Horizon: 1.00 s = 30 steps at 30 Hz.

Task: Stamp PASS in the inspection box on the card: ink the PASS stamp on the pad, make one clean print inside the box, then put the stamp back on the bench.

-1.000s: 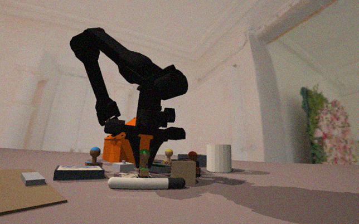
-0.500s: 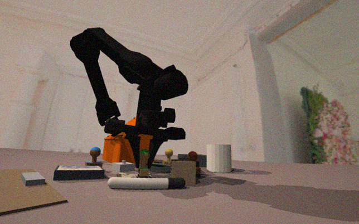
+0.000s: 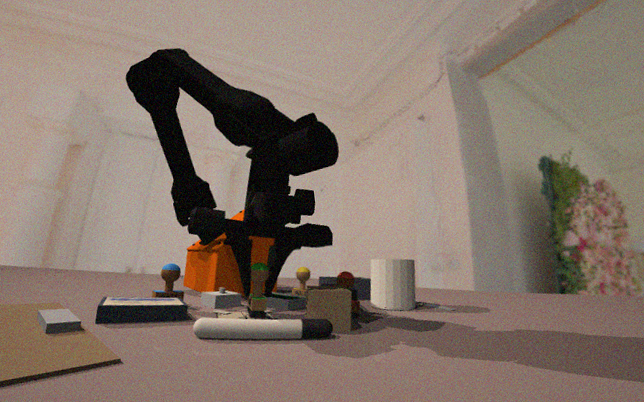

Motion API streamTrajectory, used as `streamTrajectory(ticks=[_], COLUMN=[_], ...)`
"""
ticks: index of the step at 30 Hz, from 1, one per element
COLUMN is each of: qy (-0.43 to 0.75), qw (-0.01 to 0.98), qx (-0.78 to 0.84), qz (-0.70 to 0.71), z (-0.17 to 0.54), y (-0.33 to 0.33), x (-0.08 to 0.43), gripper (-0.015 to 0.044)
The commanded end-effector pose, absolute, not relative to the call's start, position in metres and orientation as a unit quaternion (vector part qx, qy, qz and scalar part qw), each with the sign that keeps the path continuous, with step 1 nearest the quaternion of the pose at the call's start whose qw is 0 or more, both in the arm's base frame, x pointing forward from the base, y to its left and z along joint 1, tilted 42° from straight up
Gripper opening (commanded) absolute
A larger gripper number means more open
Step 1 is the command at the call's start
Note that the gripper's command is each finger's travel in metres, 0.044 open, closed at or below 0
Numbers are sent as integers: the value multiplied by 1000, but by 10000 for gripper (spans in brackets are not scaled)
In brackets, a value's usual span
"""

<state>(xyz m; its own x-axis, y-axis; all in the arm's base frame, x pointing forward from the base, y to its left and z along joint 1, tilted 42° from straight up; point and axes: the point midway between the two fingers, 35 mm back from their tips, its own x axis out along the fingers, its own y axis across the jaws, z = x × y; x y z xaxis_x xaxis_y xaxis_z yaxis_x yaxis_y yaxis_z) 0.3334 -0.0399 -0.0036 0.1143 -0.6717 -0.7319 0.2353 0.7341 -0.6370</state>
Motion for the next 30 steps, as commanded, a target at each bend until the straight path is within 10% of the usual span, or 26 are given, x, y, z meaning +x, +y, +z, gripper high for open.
streamTrajectory(ticks=[1,30], qy=[586,586], qw=[724,724], qx=[-184,-183], qz=[-316,-315], z=[-1,34], y=[-38,-6], x=[334,330], gripper=[0,0])
